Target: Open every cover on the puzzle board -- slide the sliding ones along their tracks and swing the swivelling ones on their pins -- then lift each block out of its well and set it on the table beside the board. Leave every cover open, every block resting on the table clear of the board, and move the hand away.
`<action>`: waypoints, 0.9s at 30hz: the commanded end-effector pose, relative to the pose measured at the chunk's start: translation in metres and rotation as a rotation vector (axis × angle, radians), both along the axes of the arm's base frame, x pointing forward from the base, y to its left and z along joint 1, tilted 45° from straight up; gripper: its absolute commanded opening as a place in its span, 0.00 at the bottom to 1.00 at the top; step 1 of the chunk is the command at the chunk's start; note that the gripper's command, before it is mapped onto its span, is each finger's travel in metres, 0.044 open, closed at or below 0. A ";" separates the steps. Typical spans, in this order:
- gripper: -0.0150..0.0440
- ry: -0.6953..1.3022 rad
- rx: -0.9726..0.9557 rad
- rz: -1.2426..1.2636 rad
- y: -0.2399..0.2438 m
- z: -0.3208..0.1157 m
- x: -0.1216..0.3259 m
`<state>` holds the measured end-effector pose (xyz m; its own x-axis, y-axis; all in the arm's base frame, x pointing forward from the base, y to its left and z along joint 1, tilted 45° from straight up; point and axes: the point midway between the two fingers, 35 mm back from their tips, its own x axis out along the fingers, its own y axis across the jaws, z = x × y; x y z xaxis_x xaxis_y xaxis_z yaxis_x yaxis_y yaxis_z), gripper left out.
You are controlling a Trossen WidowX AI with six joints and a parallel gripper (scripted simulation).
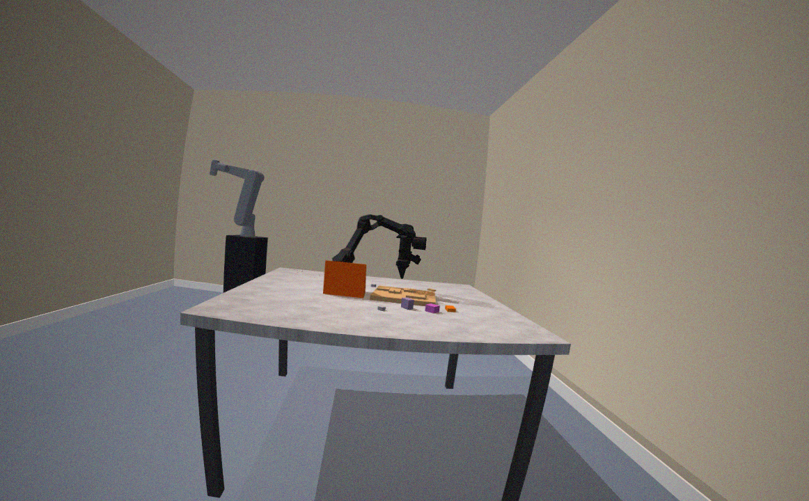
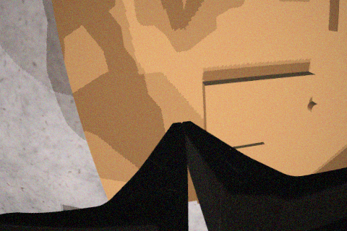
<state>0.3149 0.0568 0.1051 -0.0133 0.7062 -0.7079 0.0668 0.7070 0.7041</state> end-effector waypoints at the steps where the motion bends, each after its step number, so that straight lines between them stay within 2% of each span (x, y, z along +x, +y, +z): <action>1: 0.25 0.007 -0.003 -0.003 0.000 -0.001 -0.001; 27: 0.25 0.006 -0.004 -0.003 0.016 -0.018 0.000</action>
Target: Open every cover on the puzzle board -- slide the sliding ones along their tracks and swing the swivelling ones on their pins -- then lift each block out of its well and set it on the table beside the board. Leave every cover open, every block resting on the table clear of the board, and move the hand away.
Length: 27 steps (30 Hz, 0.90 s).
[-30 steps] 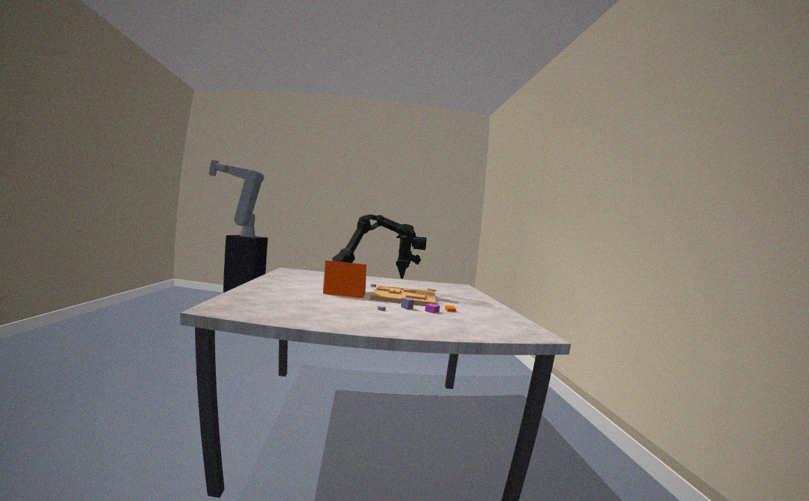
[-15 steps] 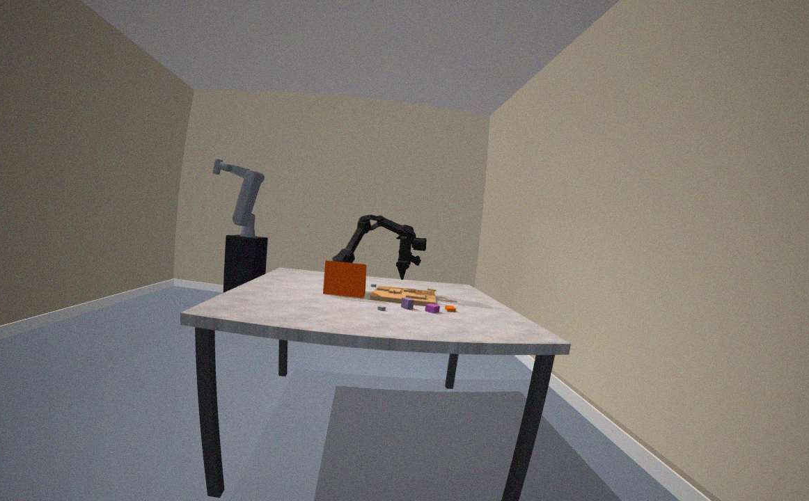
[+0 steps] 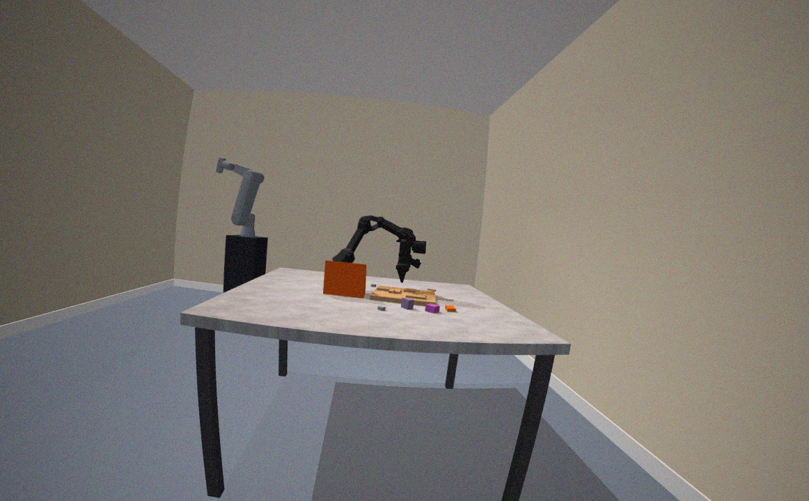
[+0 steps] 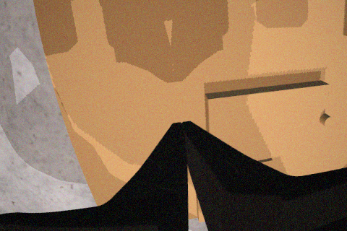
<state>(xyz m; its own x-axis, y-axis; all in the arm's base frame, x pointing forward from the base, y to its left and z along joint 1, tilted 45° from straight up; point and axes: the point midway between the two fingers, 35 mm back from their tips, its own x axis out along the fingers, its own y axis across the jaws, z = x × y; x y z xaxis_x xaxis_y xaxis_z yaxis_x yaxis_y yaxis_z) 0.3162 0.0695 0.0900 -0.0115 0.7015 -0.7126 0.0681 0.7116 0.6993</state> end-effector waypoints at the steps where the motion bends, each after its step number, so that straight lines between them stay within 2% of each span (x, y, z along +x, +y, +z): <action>1: 0.25 0.007 0.002 -0.001 0.004 -0.004 -0.001; 27: 0.25 0.007 0.005 -0.001 0.022 -0.022 -0.003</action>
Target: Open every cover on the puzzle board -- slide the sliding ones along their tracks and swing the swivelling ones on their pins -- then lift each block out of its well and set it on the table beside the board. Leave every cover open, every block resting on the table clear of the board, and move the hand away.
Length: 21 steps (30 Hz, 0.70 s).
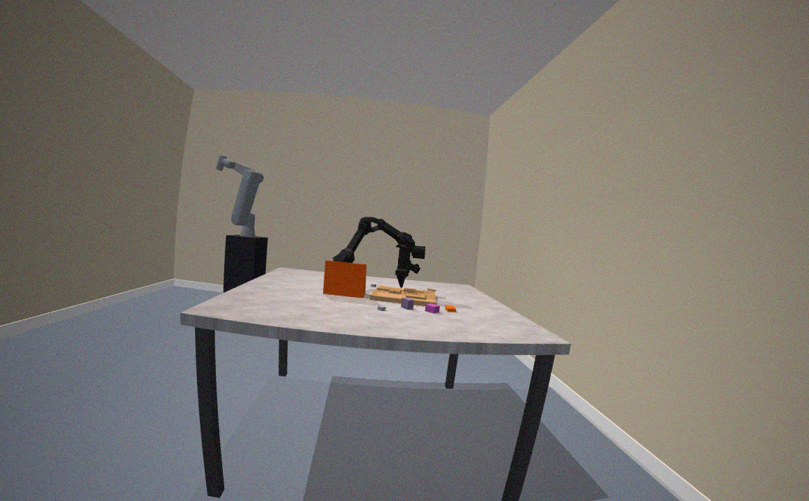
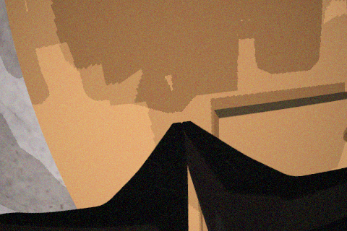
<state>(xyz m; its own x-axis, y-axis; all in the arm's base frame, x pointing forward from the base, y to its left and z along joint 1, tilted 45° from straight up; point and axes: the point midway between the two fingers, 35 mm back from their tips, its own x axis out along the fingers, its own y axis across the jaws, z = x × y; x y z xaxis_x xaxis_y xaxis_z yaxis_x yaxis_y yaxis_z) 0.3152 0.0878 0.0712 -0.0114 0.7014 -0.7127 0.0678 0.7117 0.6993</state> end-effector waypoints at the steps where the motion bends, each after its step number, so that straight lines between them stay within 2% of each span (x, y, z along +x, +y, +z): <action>1: 0.25 0.007 0.005 -0.001 0.004 -0.004 -0.002; 21: 0.25 0.006 0.006 -0.001 0.009 -0.008 0.008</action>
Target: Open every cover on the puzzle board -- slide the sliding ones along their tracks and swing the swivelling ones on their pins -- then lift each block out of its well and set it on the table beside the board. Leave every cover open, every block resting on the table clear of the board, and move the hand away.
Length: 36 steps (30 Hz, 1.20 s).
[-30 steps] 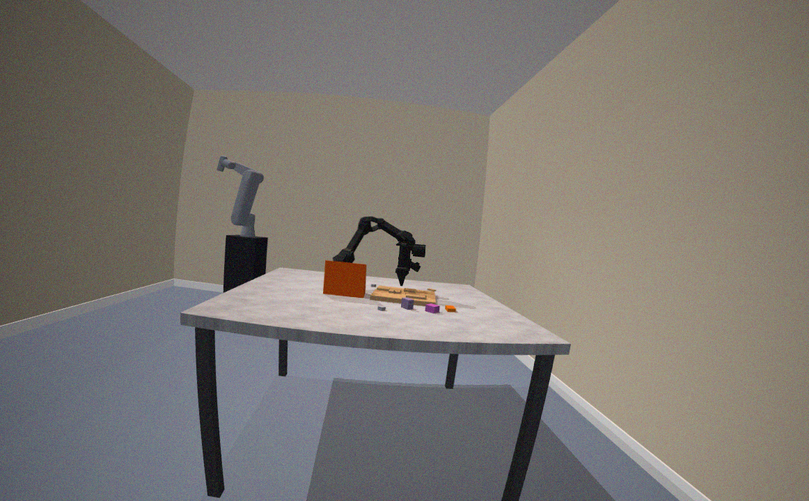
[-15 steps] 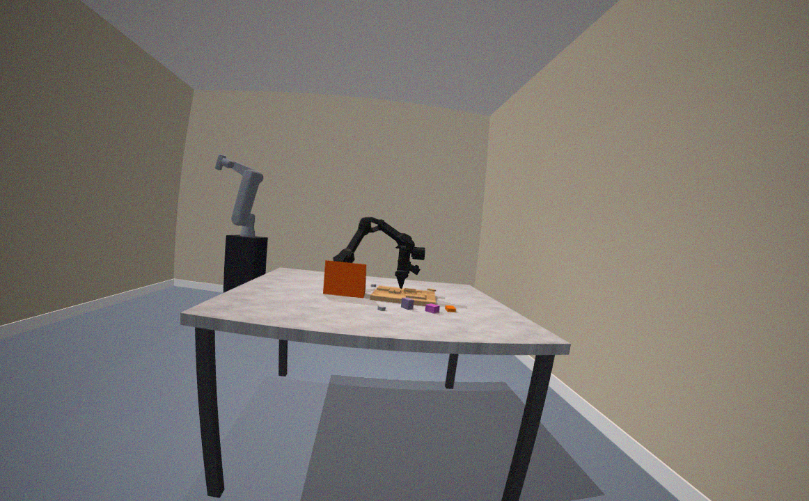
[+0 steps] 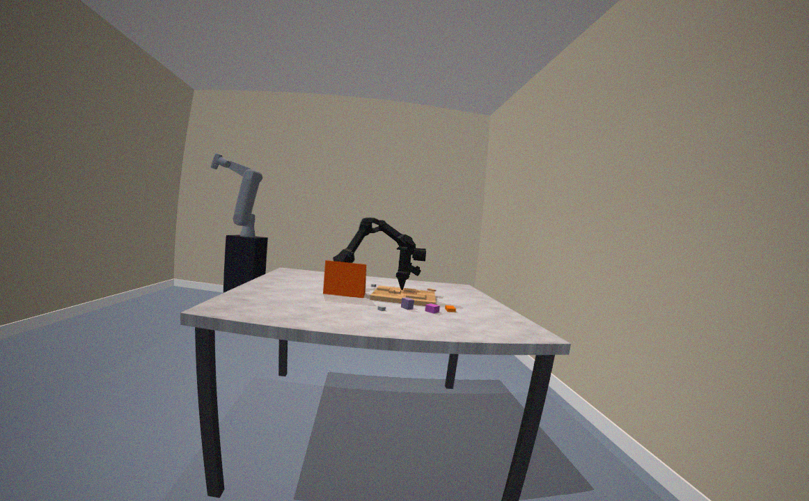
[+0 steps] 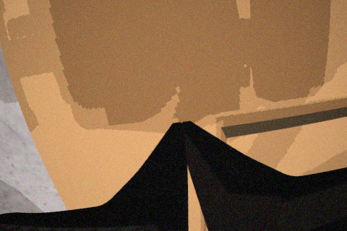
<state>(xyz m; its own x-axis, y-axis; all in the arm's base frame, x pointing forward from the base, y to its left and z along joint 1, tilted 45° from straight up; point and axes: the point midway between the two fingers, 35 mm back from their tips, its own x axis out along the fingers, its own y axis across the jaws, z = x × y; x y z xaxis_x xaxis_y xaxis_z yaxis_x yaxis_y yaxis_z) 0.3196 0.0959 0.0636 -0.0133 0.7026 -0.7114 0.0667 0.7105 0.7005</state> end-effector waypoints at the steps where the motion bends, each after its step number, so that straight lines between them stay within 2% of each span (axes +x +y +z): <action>1: 0.25 0.006 0.004 -0.003 0.001 0.000 0.005; 36: 0.25 0.003 0.004 -0.003 -0.001 0.000 0.040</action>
<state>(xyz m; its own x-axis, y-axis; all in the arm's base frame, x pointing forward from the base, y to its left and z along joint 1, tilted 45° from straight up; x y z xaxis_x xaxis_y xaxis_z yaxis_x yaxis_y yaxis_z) 0.3549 0.0949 0.0631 -0.0146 0.7028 -0.7113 0.0682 0.7104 0.7005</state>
